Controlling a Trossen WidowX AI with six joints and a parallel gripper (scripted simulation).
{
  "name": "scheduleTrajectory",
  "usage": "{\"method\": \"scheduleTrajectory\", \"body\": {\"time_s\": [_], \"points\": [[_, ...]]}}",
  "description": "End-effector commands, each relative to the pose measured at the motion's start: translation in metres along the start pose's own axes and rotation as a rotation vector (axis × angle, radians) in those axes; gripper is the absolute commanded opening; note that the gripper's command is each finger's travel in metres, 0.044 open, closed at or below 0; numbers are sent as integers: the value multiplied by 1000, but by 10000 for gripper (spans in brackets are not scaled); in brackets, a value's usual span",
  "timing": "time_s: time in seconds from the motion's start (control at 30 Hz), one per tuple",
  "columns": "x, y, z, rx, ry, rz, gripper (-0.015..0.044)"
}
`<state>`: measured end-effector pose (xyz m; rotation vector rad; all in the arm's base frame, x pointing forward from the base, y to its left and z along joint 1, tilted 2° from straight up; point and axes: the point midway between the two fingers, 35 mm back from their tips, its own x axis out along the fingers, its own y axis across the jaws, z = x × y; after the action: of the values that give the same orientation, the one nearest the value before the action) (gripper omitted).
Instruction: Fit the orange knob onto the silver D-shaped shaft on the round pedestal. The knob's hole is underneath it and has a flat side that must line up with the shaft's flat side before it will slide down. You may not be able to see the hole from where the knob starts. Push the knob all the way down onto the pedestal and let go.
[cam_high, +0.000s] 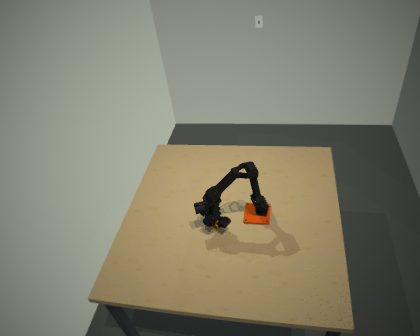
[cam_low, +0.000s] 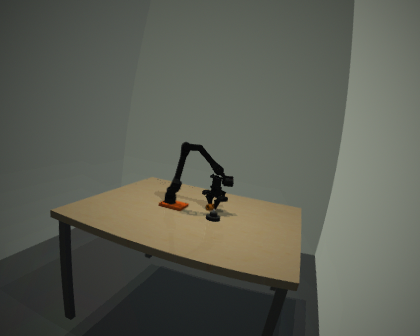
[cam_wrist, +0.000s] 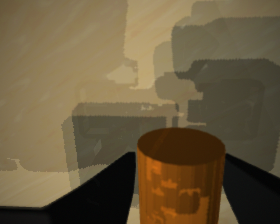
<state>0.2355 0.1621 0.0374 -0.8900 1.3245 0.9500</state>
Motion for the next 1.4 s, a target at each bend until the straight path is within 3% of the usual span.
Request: {"method": "scheduleTrajectory", "body": {"time_s": [0.0,0.3,1.37], "points": [[0,0,0,-4,0,-1,200],[-1,0,-1,-1,-32,0,179],[-17,-1,-34,0,-585,7,179]]}}
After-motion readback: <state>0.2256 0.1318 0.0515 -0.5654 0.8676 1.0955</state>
